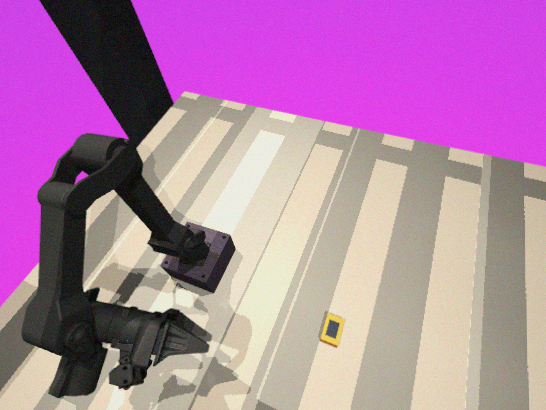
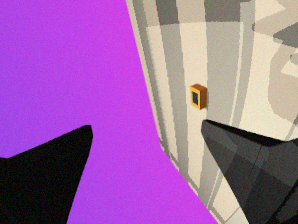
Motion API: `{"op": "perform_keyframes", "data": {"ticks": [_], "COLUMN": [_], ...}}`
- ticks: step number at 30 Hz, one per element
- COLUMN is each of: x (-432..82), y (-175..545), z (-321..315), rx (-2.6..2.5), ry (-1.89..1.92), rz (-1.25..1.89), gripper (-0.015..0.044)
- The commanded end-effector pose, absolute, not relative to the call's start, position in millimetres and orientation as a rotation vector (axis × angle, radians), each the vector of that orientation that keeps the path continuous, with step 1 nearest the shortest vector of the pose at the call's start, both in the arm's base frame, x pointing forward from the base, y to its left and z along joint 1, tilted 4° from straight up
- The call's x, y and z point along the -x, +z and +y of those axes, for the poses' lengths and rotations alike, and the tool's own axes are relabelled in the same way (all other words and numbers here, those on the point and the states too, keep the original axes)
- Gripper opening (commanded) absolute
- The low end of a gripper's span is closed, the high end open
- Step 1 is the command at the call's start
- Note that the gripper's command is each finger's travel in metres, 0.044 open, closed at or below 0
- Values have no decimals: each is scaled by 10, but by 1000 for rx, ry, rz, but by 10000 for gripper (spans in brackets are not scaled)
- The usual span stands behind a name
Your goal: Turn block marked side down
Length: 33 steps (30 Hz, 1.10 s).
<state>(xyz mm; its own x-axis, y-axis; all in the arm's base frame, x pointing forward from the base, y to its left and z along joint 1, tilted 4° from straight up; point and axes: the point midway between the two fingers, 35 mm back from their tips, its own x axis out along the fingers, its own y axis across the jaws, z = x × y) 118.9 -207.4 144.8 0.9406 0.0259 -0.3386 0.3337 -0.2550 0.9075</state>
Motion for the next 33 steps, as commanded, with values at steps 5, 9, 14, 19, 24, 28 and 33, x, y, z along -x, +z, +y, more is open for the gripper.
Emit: {"op": "perform_keyframes", "data": {"ticks": [5,9,14,19,24,28,33], "x": [-1437,-1721,-2089,-2500,-2913,-3213,-3593], "y": [1271,1066,822,608,470,369,287], "z": [-2029,-1970,-1871,-1736,-1487,-1331,-1100], "rx": [-1721,-1565,-1297,-972,-668,-425,-144], "ry": [-276,-255,-228,-202,-124,-123,-152], "rz": [548,844,1155,1390,1514,1578,1604], "gripper": [440,440,440,440,440,440,440]}}
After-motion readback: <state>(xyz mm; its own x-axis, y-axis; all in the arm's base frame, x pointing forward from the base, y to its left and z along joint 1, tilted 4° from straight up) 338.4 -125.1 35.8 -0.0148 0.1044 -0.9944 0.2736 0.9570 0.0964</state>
